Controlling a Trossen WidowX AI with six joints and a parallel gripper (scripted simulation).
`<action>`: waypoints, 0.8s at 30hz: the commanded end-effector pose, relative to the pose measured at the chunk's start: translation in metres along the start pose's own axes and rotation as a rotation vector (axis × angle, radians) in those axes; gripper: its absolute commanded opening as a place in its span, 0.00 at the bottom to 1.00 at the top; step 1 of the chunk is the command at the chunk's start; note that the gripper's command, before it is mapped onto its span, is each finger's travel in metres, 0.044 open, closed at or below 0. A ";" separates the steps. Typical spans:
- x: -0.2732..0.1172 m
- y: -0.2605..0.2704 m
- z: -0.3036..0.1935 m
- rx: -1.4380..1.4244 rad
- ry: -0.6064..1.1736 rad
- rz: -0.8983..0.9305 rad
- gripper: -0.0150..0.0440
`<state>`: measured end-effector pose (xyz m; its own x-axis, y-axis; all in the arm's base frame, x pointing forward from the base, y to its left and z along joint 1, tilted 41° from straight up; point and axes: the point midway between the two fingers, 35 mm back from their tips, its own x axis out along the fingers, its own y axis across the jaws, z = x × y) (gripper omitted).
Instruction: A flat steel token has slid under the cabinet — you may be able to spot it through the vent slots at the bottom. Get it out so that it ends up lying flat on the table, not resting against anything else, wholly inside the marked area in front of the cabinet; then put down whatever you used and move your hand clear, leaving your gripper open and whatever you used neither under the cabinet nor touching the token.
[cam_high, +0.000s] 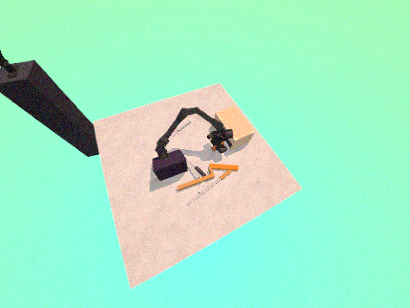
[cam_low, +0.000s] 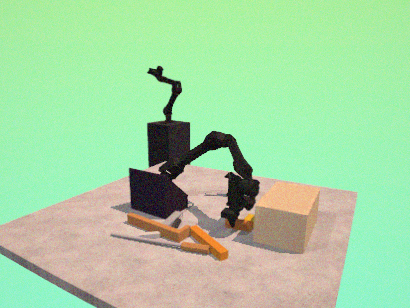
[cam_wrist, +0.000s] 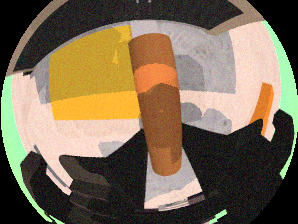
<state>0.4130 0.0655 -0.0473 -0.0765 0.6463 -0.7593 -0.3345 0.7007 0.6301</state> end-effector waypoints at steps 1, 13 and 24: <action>0.001 0.009 0.002 -0.009 -0.003 0.007 0.25; 0.001 0.021 0.001 -0.009 -0.003 0.007 0.25; 0.001 0.032 0.001 -0.009 -0.003 0.008 0.25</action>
<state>0.4049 0.0824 -0.0322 -0.0766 0.6470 -0.7586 -0.3307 0.7013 0.6315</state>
